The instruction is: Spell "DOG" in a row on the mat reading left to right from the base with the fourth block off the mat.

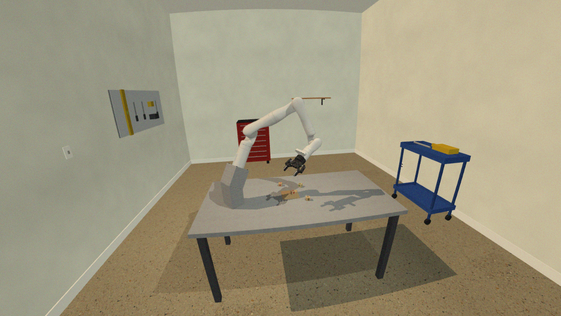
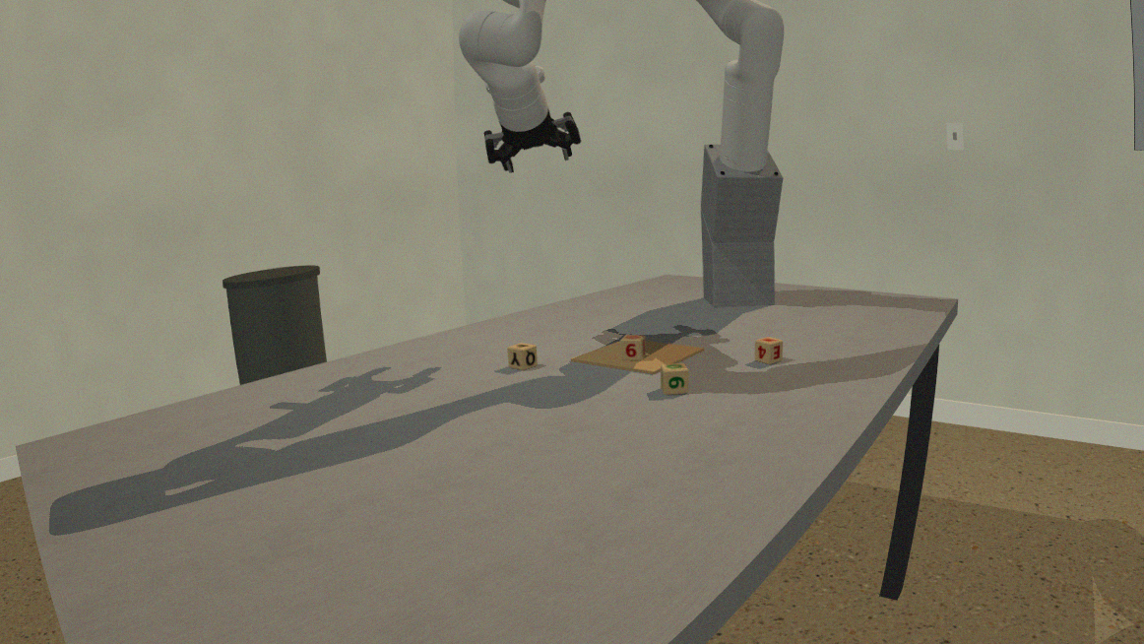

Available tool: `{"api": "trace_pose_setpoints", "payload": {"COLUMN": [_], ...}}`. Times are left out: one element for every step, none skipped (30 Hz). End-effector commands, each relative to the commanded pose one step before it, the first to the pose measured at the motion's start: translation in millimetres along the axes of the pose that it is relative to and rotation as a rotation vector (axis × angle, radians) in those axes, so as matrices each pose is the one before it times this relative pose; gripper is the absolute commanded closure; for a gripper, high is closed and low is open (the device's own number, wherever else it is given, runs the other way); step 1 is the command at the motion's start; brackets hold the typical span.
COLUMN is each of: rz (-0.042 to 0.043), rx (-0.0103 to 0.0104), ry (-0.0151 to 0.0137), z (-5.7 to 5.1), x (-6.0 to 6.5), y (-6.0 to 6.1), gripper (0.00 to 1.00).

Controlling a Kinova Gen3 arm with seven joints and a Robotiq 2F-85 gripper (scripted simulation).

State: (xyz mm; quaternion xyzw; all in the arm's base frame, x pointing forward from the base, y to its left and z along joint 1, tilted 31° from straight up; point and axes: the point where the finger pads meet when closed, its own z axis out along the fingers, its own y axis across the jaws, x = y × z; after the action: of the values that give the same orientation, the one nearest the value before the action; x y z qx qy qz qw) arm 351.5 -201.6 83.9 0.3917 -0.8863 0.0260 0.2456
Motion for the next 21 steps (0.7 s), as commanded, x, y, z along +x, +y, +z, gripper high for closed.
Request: {"api": "trace_pose_setpoints", "payload": {"rz": [0.01032, 0.03711, 0.00000, 0.00000, 0.00000, 0.00000, 0.00000, 0.00000, 0.00000, 0.00000, 0.03737, 0.00000, 0.00000, 0.00000, 0.00000, 0.00000, 0.00000, 0.00000, 0.03760, 0.00000, 0.00000], "rx": [0.00835, 0.00719, 0.00000, 0.00000, 0.00000, 0.00000, 0.00000, 0.00000, 0.00000, 0.00000, 0.00661, 0.00000, 0.00000, 0.00000, 0.00000, 0.00000, 0.00000, 0.00000, 0.00595, 0.00000, 0.00000], "ry": [-0.01256, -0.01662, 0.00000, 0.00000, 0.00000, 0.00000, 0.00000, 0.00000, 0.00000, 0.00000, -0.01742, 0.00000, 0.00000, 0.00000, 0.00000, 0.00000, 0.00000, 0.00000, -0.01820, 0.00000, 0.00000], "z": [-3.66, -7.35, 0.00, 0.00, 0.00, 0.00, 0.00, 0.00, 0.00, 0.00, -7.40, 0.00, 0.00, 0.00, 0.00, 0.00, 0.00, 0.00, -7.44, 0.00, 0.00], "x": [-4.83, -6.17, 0.00, 0.00, 0.00, 0.00, 0.00, 0.00, 0.00, 0.00, -6.30, 0.00, 0.00, 0.00, 0.00, 0.00, 0.00, 0.00, -6.40, 0.00, 0.00], "y": [-0.51, 2.21, 0.00, 0.00, 0.00, 0.00, 0.00, 0.00, 0.00, 0.00, 2.54, 0.00, 0.00, 0.00, 0.00, 0.00, 0.00, 0.00, 2.88, 0.00, 0.00], "gripper": [0.00, 0.00, 0.00, 0.00, 0.00, 0.00, 0.00, 0.00, 0.00, 0.00, 0.00, 0.00, 0.00, 0.00, 0.00, 0.00, 0.00, 0.00, 0.00, 0.00, 0.00]}}
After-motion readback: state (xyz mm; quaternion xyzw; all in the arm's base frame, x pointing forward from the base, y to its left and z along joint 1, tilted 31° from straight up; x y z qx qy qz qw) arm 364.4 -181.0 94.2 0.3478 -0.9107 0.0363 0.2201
